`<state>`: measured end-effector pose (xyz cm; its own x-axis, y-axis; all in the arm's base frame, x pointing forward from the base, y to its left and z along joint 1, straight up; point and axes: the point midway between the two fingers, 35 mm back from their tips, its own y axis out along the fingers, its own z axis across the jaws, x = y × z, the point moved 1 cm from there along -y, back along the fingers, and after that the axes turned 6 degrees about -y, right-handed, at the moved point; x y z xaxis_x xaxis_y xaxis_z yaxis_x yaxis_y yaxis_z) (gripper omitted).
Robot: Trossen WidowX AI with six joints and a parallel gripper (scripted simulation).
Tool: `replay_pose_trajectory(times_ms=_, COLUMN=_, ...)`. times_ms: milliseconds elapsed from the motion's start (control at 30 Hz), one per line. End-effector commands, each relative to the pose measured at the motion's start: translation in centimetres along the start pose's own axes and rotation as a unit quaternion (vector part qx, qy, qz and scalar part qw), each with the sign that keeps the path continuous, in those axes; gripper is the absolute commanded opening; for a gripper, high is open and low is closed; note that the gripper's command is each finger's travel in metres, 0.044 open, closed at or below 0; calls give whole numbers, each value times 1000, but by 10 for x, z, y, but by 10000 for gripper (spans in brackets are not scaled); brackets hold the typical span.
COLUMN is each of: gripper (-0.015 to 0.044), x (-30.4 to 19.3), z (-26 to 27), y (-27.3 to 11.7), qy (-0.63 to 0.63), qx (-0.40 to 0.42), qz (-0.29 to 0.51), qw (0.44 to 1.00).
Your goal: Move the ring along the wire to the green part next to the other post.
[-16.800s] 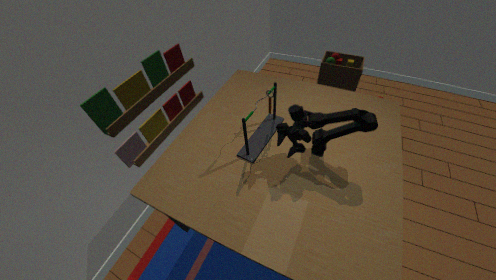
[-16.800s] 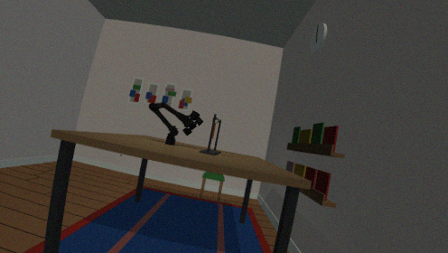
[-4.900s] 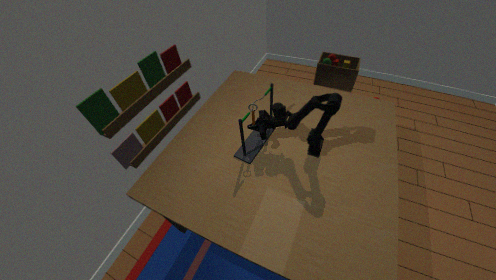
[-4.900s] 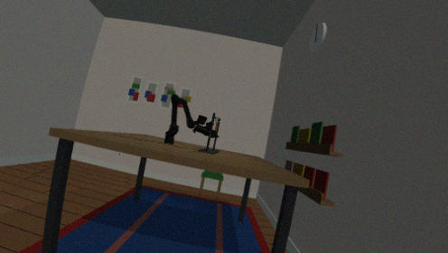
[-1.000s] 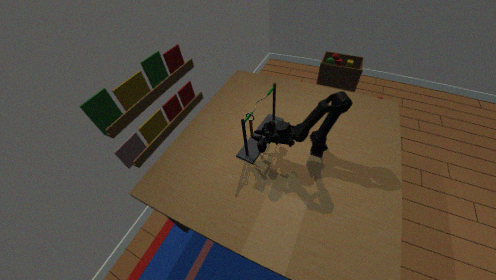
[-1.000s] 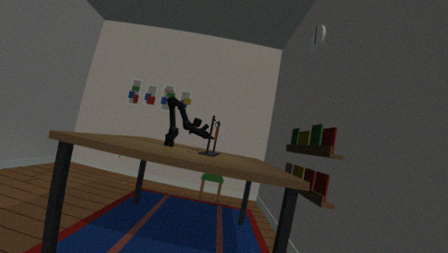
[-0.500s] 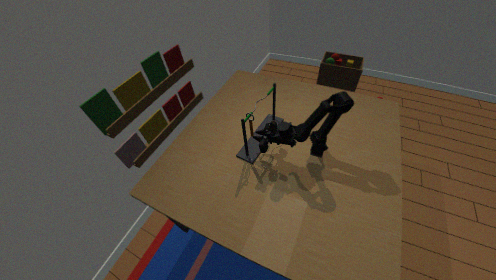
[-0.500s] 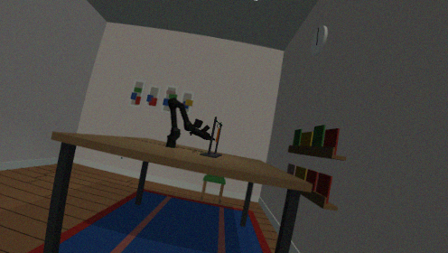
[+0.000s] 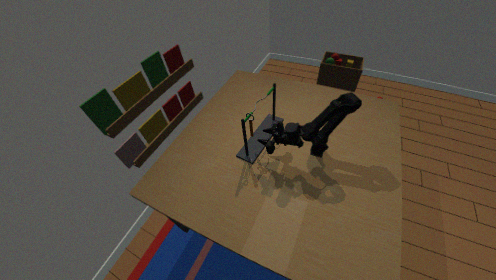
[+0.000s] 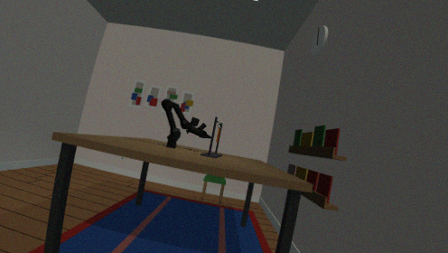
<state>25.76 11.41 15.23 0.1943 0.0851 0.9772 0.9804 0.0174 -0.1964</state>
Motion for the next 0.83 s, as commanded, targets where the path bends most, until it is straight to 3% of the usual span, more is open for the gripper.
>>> replay_pose_trajectory(times_ms=0, gripper=423, x=-5, z=-3, y=-12, qy=-2, qx=-4, qz=3, qw=1000)
replay_pose_trajectory(times_ms=800, gripper=440, x=-5, z=-3, y=-12, qy=-2, qx=-4, qz=3, qw=1000)
